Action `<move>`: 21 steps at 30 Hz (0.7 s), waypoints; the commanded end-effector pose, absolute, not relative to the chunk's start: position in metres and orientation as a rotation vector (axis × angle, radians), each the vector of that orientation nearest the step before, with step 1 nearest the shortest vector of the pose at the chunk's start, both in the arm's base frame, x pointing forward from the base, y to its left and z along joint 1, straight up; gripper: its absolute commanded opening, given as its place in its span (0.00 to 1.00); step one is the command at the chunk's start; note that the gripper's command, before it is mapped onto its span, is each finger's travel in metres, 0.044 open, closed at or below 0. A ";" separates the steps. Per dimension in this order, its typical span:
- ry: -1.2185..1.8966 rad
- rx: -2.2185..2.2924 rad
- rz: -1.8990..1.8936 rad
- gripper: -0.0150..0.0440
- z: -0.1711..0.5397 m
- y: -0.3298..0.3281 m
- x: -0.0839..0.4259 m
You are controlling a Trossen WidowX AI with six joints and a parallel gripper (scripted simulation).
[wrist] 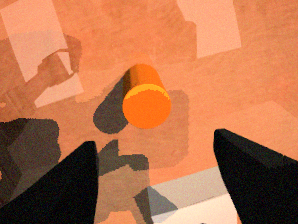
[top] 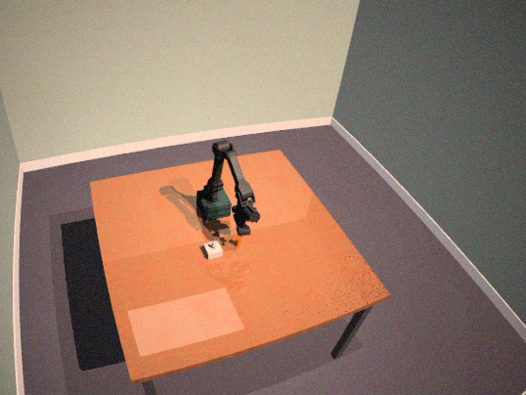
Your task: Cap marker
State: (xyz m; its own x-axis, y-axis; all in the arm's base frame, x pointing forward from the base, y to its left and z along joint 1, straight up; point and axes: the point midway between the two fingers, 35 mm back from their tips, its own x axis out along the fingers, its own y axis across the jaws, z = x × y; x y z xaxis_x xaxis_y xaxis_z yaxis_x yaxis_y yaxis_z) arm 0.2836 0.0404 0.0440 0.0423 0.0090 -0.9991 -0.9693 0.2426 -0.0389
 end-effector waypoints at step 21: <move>1.285 -1.034 1.019 0.66 0.000 0.039 0.285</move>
